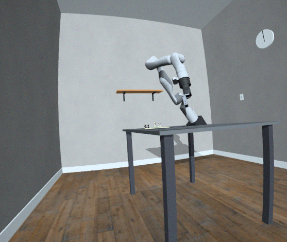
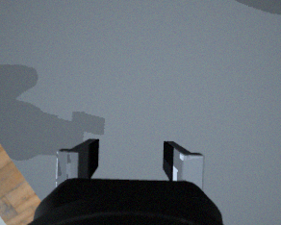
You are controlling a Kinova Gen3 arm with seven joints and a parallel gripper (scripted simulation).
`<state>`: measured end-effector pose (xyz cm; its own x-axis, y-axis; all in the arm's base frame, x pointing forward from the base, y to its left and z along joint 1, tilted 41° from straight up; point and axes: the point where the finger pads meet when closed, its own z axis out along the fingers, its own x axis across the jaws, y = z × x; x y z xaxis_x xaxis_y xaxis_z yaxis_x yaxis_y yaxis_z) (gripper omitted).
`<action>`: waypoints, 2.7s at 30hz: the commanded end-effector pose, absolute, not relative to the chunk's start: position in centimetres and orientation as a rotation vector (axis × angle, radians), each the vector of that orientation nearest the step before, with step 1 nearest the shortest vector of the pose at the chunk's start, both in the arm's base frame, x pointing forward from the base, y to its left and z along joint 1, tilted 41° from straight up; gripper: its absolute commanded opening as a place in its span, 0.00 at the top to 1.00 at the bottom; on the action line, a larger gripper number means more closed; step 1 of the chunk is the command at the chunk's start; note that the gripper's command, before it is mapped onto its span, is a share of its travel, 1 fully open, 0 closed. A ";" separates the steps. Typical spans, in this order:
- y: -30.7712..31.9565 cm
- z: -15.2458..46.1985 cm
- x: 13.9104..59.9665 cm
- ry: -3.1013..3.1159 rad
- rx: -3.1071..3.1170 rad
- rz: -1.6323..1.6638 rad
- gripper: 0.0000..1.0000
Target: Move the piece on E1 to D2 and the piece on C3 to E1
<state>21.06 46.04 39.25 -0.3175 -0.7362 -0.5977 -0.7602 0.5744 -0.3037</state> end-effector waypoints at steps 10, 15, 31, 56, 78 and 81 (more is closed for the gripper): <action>39.5 37.2 23.9 2.245 -0.812 -0.179 0.00; 35.2 36.0 26.2 2.319 -0.546 -0.317 0.00; 26.2 33.5 30.8 2.381 0.034 -0.591 0.00; 18.8 31.5 34.7 2.339 0.524 -0.801 0.00; 18.8 31.5 34.7 2.339 0.524 -0.801 0.00; 18.8 31.5 34.7 2.339 0.524 -0.801 0.00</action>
<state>34.72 18.80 31.46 -0.7390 0.1659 -0.6530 0.5319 0.7386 -0.4143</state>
